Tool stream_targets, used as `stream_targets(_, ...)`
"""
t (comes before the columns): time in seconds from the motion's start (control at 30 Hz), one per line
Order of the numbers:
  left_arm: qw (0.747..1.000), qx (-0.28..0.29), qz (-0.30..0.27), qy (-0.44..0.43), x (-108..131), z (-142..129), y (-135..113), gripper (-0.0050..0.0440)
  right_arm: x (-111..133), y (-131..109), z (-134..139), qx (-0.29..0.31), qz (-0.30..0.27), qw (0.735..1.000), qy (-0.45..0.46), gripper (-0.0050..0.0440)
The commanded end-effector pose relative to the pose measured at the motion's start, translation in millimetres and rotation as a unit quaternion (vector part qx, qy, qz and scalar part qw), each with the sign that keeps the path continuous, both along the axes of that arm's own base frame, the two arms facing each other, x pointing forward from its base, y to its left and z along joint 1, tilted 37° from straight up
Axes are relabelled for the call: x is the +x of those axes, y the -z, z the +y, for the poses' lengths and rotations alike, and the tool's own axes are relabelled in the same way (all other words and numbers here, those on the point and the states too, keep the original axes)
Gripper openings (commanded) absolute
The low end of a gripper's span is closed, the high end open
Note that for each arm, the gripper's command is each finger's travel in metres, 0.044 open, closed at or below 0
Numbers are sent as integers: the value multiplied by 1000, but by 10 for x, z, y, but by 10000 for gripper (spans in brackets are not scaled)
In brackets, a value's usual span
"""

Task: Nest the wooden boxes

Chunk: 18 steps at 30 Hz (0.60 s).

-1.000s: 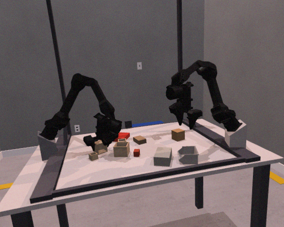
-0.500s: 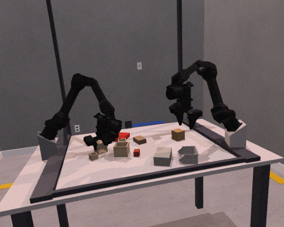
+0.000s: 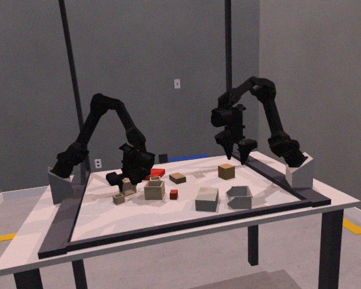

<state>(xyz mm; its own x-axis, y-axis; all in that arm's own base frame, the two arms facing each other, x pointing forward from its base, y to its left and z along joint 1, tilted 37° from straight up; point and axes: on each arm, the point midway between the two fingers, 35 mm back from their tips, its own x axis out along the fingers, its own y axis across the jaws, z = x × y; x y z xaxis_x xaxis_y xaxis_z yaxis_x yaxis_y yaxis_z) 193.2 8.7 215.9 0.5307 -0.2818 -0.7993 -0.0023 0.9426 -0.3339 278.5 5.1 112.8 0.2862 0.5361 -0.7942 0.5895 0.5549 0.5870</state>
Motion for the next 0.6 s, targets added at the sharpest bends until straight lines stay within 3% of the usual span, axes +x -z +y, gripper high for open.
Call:
stream_targets(0.0, 1000, 2, -7, 1, -8, -1, -33, 400, -32, -206, -53, -6, -21, 1000, 1, 101)
stream_targets(0.07, 1000, 2, -7, 1, -8, -1, -33, 400, -32, -206, -53, -6, -21, 1000, 1, 101)
stream_targets(0.2, 1000, 2, -7, 1, -8, -1, -33, 400, -60, -221, -75, -6, -15, 1000, 2, 5)
stream_targets(0.57, 1000, 2, -7, 1, -8, -1, -33, 400, 91, -206, -307, -10, -6, 1000, 5, -4)
